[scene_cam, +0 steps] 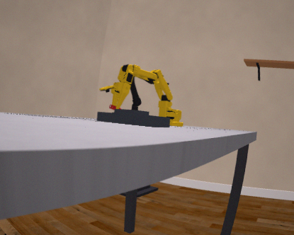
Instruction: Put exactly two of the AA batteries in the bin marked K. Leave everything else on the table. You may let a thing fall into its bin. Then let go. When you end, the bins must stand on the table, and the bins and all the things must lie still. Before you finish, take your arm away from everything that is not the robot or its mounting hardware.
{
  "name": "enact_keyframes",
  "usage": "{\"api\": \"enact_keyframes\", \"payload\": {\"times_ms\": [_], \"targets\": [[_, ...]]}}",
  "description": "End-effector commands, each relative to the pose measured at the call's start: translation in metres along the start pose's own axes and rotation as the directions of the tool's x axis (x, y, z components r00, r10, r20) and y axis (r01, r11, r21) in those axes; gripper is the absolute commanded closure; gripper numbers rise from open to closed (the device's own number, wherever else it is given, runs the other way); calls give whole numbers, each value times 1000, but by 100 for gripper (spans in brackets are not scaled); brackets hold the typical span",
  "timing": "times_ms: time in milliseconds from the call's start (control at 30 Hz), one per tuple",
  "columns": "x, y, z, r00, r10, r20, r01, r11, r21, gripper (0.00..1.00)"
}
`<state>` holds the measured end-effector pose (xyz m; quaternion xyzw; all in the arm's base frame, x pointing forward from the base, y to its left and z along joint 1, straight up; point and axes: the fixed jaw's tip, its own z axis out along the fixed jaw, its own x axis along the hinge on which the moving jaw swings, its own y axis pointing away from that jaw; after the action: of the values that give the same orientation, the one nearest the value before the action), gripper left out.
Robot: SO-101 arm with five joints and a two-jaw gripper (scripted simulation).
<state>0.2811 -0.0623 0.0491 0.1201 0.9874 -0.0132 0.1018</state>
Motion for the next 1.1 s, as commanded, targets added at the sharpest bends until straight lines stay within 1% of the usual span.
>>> {"api": "enact_keyframes", "payload": {"times_ms": [0, 433, 1067], "targets": [[-12, 2, -18, 995, -17, 99, 17, 1000, -1, 100], [-11, 2, -16, 995, -17, 99, 17, 1000, -1, 100], [-9, 2, -1, 995, -17, 99, 17, 1000, -1, 100]]}}
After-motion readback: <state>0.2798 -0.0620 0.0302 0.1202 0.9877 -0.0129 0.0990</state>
